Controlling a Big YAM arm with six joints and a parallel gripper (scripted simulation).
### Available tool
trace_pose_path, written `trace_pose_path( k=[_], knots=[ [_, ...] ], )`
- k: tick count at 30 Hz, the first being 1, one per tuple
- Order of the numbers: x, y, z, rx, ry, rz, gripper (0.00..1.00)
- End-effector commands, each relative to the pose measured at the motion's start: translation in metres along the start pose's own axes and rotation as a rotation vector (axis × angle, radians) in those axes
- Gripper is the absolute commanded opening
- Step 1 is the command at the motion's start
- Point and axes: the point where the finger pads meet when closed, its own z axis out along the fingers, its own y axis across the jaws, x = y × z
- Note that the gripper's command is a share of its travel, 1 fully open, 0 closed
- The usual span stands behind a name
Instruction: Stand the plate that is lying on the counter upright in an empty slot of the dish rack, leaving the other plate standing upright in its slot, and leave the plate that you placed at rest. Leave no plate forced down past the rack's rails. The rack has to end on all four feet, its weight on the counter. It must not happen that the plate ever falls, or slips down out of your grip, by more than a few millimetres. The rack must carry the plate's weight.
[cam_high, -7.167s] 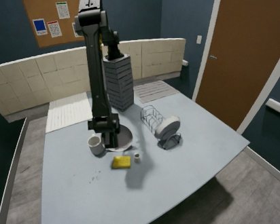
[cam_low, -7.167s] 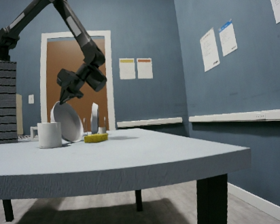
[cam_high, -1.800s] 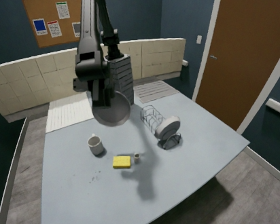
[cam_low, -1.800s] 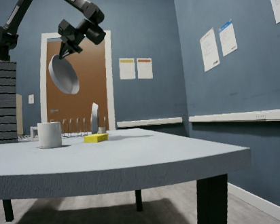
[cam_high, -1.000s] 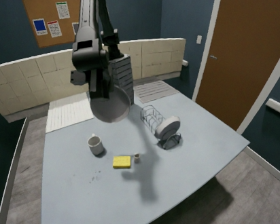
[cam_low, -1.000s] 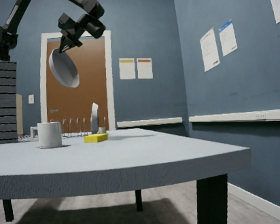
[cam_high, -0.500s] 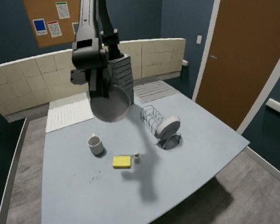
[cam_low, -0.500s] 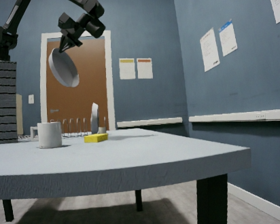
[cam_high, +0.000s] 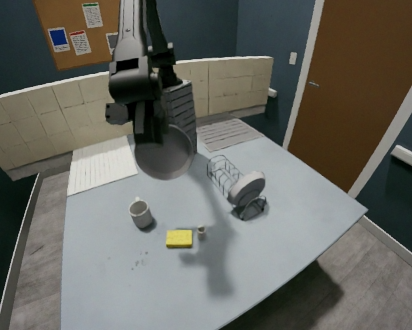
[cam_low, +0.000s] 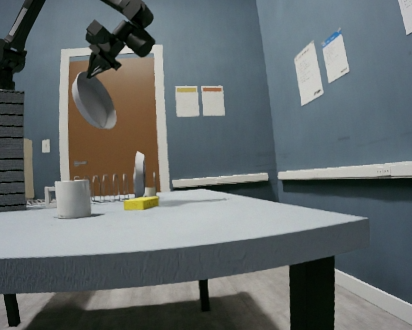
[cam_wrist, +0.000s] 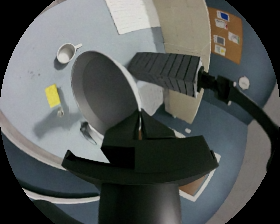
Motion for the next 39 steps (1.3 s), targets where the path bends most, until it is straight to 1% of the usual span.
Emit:
trace_pose_path(
  k=[1, 2, 3, 5, 16, 19, 20, 25, 29, 32, 34, 36, 37, 39],
  knots=[
    [0.008, -0.012, -0.012, -0.010, -0.009, -0.029, 0.00],
    [0.008, -0.012, -0.012, -0.010, -0.009, -0.029, 0.00],
    [0.009, -0.010, -0.017, -0.024, -0.010, -0.033, 0.00],
    [0.013, -0.013, -0.008, 0.000, -0.010, -0.043, 0.00],
    [0.044, -0.017, 0.022, 0.085, -0.017, -0.134, 0.00],
    [0.048, -0.019, 0.023, 0.089, -0.018, -0.145, 0.00],
    [0.051, -0.024, 0.016, 0.066, -0.017, -0.158, 0.00],
    [0.071, -0.029, 0.038, 0.133, -0.022, -0.217, 0.00],
    [0.088, -0.038, 0.049, 0.162, -0.025, -0.270, 0.00],
    [0.100, -0.047, 0.054, 0.174, -0.027, -0.312, 0.00],
    [0.108, -0.051, 0.063, 0.199, -0.029, -0.338, 0.00],
    [0.108, -0.051, 0.063, 0.199, -0.029, -0.338, 0.00],
    [0.112, -0.054, 0.063, 0.198, -0.029, -0.353, 0.00],
    [0.120, -0.059, 0.071, 0.221, -0.031, -0.379, 0.00]
  ],
)
